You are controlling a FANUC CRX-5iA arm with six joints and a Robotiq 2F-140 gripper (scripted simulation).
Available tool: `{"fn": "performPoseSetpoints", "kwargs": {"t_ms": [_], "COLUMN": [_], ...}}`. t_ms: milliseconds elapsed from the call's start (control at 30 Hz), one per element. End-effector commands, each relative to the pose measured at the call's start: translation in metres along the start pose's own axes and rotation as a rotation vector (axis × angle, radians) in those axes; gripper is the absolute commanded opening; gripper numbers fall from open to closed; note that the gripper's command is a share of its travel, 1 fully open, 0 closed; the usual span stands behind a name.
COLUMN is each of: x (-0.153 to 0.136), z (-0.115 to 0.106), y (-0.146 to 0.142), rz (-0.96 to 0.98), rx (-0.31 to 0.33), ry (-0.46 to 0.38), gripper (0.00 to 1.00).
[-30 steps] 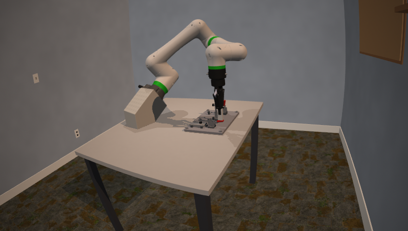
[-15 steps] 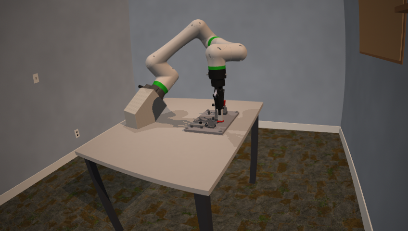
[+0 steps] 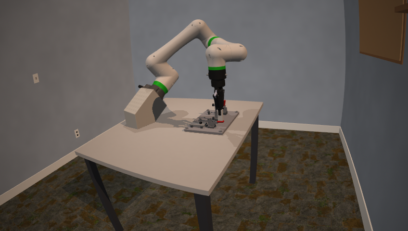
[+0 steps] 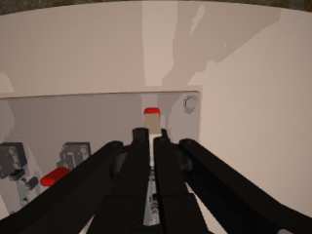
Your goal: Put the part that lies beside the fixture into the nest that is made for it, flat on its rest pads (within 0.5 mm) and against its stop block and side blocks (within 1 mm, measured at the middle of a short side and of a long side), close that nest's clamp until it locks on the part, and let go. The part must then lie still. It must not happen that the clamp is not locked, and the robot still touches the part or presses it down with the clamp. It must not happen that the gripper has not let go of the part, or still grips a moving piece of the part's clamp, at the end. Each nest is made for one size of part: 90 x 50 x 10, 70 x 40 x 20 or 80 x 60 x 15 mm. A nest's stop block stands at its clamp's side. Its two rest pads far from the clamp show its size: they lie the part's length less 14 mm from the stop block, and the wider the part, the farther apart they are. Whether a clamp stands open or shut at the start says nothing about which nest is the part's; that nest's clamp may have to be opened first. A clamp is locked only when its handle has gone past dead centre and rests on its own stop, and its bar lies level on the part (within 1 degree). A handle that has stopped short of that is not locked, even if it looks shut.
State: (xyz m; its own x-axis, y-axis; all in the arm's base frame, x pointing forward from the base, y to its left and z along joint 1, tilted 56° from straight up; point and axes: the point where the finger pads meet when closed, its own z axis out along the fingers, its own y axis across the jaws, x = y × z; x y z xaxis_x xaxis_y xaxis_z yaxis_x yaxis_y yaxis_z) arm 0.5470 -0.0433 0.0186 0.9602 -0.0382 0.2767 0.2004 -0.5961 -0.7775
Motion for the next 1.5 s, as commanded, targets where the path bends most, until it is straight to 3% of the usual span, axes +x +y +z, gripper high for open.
{"fn": "performPoseSetpoints", "kwargs": {"t_ms": [0,1467], "x": [0.0001,0.0001], "z": [-0.0001,0.0039], "y": [0.0001,0.0001], "rz": [0.0,0.0], "rx": [0.0,0.0], "ry": [0.0,0.0], "gripper": [0.0,0.0]}}
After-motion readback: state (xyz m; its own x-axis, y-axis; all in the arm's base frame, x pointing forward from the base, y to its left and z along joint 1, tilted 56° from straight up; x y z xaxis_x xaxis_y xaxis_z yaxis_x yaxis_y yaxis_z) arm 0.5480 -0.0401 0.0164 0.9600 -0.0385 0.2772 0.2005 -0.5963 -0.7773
